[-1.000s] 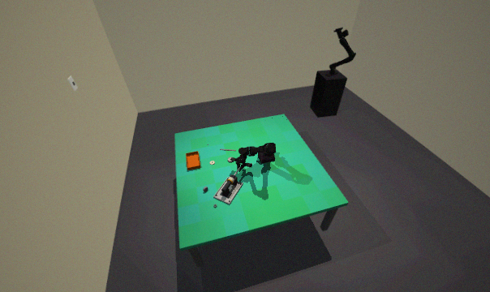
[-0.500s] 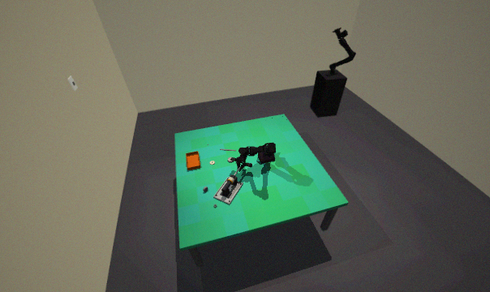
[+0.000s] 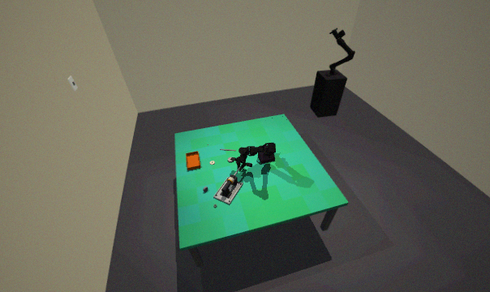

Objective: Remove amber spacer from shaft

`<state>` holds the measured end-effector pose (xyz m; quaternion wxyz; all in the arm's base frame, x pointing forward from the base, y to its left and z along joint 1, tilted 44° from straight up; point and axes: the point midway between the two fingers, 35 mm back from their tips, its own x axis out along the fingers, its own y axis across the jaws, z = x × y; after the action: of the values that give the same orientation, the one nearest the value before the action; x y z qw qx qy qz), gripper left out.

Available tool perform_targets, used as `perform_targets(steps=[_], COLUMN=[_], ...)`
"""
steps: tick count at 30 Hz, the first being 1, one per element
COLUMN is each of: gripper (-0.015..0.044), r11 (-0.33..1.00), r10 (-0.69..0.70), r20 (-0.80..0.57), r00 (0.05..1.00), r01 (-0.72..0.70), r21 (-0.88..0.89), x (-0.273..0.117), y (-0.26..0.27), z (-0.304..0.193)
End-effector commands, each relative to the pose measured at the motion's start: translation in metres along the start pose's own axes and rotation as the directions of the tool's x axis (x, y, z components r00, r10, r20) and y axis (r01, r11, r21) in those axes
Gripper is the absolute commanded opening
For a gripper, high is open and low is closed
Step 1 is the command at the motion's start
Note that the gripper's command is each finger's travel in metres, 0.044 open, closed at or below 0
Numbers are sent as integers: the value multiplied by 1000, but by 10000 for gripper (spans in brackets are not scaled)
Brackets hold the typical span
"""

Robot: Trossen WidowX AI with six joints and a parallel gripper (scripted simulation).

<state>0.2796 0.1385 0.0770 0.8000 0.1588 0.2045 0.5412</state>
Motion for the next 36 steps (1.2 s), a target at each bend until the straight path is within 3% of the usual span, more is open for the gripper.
perform_targets(steps=[1, 36], gripper=[0, 0], r11=[1000, 1000], r10=[3, 0], r20=[-3, 0], r00=[1000, 1000], r01=[-3, 0], r21=[1, 0], x=[-1, -3], y=[1, 0], z=[-2, -3])
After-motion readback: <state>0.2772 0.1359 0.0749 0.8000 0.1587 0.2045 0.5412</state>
